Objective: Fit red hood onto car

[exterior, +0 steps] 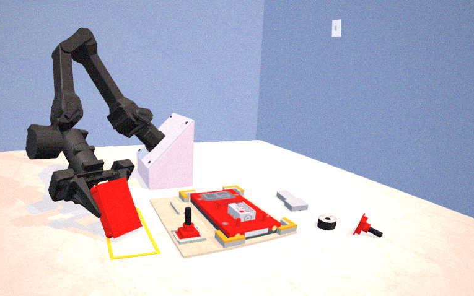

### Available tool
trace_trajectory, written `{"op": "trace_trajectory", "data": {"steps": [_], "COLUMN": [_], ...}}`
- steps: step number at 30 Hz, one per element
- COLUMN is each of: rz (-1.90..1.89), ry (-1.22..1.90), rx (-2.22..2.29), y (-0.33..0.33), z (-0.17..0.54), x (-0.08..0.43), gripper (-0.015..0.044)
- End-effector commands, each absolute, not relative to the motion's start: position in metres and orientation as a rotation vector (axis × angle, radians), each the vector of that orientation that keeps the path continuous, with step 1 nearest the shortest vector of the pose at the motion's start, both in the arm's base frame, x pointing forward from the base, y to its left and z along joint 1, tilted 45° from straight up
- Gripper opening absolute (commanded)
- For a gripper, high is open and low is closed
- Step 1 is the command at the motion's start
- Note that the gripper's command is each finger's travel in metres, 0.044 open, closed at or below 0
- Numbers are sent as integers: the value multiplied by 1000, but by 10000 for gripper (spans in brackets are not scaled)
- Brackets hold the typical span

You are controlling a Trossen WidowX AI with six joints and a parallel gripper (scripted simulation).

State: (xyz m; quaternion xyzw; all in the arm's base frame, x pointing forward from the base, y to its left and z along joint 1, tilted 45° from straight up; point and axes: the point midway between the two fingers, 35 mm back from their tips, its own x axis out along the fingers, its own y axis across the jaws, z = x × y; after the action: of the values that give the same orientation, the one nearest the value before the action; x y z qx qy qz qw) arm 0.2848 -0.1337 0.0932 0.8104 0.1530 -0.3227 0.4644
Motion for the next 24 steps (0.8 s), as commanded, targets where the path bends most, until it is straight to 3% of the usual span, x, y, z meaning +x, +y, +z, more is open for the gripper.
{"op": "trace_trajectory", "data": {"steps": [1, 3, 11, 20, 24], "rz": [-796, -796, -808, -852, -848], "ry": [373, 373, 369, 356, 362], "rx": [1991, 1991, 1997, 2021, 2018], "y": [-134, -134, -132, -99, -114], "z": [93, 93, 116, 191, 167], "x": [285, 285, 274, 213, 236], "gripper": [394, 440, 440, 440, 440]}}
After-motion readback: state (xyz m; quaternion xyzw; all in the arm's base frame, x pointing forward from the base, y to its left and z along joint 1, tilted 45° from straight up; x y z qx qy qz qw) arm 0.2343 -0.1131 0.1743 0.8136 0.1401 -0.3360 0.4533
